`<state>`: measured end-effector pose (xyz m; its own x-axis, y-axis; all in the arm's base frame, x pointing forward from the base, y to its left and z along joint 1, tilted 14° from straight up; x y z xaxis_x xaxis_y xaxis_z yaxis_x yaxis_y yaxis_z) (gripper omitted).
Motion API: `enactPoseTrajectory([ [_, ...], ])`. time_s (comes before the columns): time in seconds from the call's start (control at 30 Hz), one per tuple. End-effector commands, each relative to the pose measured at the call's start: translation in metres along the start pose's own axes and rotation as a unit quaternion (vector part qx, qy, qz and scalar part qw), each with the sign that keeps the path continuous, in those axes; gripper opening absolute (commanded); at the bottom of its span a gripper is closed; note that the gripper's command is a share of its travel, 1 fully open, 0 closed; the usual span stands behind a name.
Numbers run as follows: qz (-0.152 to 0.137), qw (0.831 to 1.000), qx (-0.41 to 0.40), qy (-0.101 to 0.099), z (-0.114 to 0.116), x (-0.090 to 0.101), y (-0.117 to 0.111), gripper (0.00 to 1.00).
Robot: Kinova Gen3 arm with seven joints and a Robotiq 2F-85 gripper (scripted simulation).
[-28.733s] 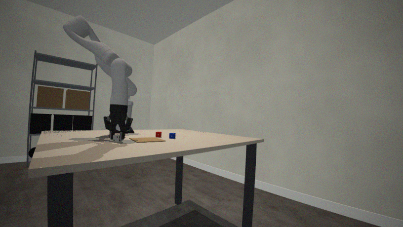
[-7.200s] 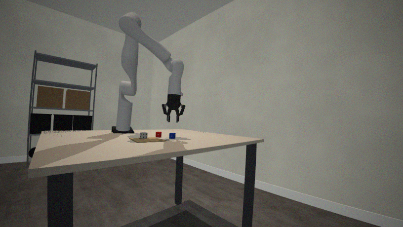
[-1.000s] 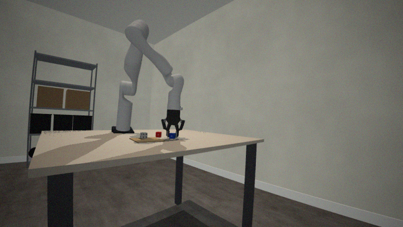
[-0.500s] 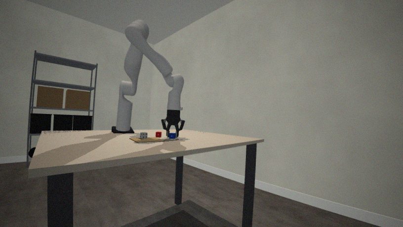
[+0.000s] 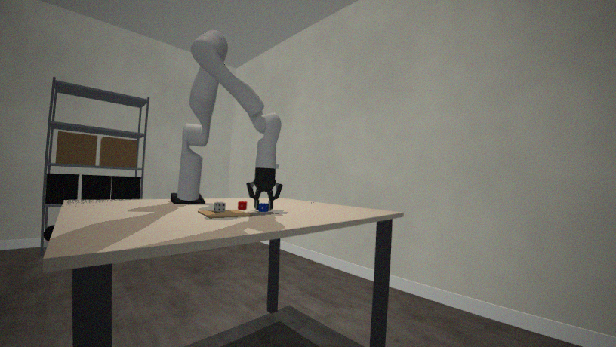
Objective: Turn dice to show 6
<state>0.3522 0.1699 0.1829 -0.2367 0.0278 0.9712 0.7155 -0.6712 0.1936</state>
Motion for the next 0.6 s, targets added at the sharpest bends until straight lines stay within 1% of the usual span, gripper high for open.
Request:
enactPoseTrajectory([
  [0.0, 0.002, 1.000, 0.001, 0.001, -0.0002, -0.0008, -0.0019, 0.46],
  [0.03, 0.002, 1.000, 0.001, 0.001, -0.0002, -0.0008, -0.0019, 0.46],
  [0.07, 0.002, 1.000, 0.001, 0.001, -0.0002, -0.0008, -0.0019, 0.26],
  [0.57, 0.002, 1.000, 0.001, 0.001, -0.0002, -0.0008, -0.0019, 0.26],
])
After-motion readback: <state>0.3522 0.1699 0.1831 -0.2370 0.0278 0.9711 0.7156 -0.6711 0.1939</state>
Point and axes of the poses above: the point where the finger pads meet when closed, its own x axis back along the fingers, its own z axis across the jaws, y = z × x, the point moved 10 cm from there along x, back along the fingers, and after that the axes turned 5 degrees about x, right-handed, at the moved point
